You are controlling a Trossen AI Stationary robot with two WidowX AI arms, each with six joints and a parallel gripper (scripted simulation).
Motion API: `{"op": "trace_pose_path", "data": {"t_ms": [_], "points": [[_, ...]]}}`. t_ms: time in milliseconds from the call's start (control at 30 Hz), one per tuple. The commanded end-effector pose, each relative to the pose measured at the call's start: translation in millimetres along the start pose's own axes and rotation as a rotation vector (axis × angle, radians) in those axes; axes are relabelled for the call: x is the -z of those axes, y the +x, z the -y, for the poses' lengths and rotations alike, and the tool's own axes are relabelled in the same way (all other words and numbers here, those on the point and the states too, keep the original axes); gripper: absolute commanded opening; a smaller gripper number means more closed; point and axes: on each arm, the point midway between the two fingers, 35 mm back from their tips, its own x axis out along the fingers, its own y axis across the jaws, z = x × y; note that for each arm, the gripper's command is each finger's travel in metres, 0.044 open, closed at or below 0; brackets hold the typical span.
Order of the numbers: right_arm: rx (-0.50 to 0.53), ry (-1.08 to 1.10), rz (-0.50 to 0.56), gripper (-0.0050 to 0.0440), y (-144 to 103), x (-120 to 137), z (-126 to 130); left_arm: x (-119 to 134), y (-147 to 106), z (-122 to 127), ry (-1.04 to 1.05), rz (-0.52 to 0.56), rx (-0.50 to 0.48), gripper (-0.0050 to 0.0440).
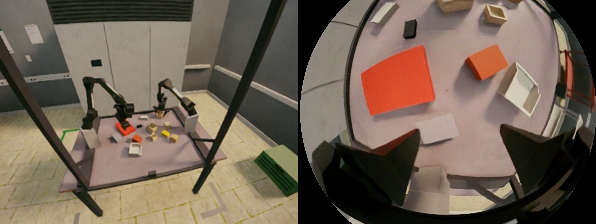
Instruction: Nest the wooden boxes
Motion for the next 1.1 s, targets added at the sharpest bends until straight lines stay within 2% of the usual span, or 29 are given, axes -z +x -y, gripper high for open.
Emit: {"op": "trace_pose_path", "data": {"t_ms": [0, 133, 233, 300, 367, 500, 667, 867, 1000, 1067], "points": [[0.026, -0.023, -0.112, 0.04, -11, -12, 8, -3, -3, 1, 0.0, 0.011, 0.008, 0.04], [0.022, -0.022, -0.154, 0.04, -13, -15, 8, -3, -3, 1, 0.0, 0.011, 0.008, 0.04], [0.021, -0.021, -0.262, 0.04, -21, -23, 8, -3, -3, 1, 0.0, 0.011, 0.008, 0.04], [0.021, -0.021, -0.262, 0.04, -21, -23, 8, -3, -3, 1, 0.0, 0.011, 0.008, 0.04], [0.028, -0.019, -0.315, 0.04, -25, -27, 8, -3, -3, 1, 0.0, 0.011, 0.008, 0.04], [0.028, -0.017, -0.354, 0.04, -27, -29, 8, -3, -3, 1, 0.0, 0.011, 0.008, 0.04], [0.031, -0.014, -0.528, 0.04, -39, -42, 8, -3, -3, 1, 0.0, 0.011, 0.008, 0.04], [0.031, -0.012, -0.576, 0.04, -42, -45, 7, -3, -3, 1, 0.0, 0.011, 0.008, 0.04], [0.035, -0.009, -0.739, 0.04, -54, -56, 8, -3, -3, 1, 0.0, 0.011, 0.008, 0.04], [0.038, -0.009, -0.766, 0.04, -56, -58, 8, -3, -3, 1, 0.0, 0.011, 0.008, 0.04]]}}
